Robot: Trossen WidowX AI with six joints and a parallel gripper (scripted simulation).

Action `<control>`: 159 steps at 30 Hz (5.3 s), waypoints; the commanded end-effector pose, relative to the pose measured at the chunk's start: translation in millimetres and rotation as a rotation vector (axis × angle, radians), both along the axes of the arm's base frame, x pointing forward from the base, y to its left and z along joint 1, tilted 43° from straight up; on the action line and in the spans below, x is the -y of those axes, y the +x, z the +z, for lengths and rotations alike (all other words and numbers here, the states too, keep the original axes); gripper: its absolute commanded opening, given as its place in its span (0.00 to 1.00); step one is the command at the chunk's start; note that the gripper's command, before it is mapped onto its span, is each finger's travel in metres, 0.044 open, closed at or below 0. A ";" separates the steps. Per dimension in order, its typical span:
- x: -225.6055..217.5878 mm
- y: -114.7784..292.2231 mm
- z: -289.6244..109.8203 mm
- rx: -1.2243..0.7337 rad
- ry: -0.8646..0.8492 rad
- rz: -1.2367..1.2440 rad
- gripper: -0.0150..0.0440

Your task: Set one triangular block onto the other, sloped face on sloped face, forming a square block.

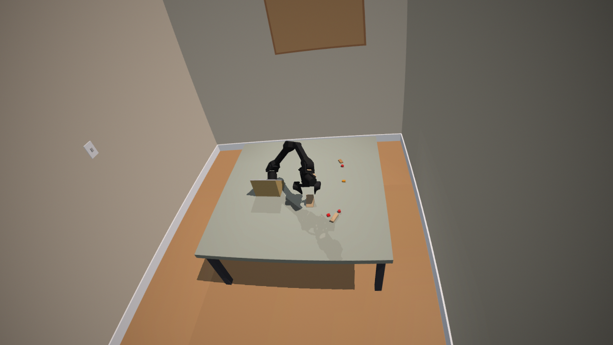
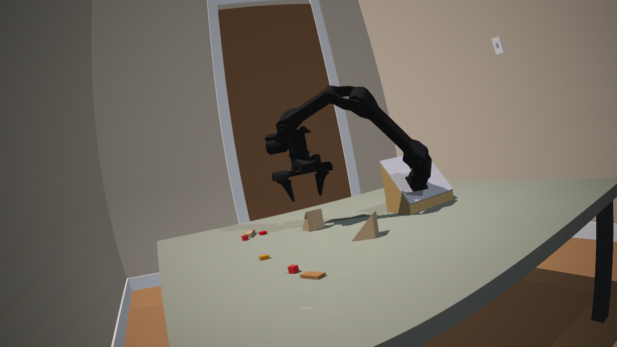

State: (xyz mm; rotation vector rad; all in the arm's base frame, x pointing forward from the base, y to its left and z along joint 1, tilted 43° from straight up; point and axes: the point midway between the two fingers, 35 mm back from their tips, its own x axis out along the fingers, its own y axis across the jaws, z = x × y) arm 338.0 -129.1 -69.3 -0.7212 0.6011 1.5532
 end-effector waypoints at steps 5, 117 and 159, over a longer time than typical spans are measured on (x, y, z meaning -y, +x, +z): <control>-9.2 -0.3 -10.2 -0.002 0.001 0.003 1.00; -53.0 -6.7 -43.4 -0.304 -0.012 -0.325 0.25; -53.0 -6.7 -43.4 -0.304 -0.012 -0.325 0.25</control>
